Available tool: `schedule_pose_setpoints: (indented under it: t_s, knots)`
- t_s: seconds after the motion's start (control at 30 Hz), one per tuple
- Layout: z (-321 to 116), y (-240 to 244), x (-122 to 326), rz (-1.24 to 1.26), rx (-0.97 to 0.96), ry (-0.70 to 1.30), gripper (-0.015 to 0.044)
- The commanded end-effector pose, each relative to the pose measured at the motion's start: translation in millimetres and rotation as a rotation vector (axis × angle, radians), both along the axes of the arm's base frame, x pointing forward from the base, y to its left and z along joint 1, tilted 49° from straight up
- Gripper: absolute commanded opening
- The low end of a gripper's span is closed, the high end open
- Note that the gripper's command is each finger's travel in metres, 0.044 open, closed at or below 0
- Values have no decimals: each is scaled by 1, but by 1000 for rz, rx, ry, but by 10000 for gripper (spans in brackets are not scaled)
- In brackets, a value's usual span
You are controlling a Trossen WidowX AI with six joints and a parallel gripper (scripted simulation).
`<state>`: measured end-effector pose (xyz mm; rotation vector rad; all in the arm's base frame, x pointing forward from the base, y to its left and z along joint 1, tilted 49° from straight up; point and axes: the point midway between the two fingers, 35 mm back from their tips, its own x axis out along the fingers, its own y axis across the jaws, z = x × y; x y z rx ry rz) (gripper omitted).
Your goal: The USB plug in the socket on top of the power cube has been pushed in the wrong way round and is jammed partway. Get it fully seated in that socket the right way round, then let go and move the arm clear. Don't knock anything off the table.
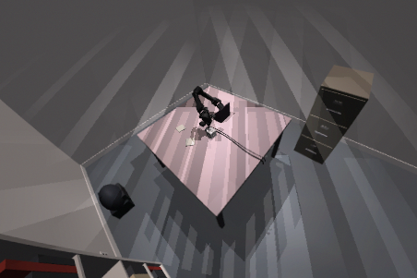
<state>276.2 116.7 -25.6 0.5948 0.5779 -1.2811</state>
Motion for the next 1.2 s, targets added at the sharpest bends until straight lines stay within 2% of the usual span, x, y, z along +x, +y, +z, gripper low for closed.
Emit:
schedule_pose_setpoints:
  t_s: [0.0, 1.17]
  knots:
    - [-1, 0, 0, 0, 7, 4, 0]
    - [-5, -2, 0, -2, 31, 4, 0]
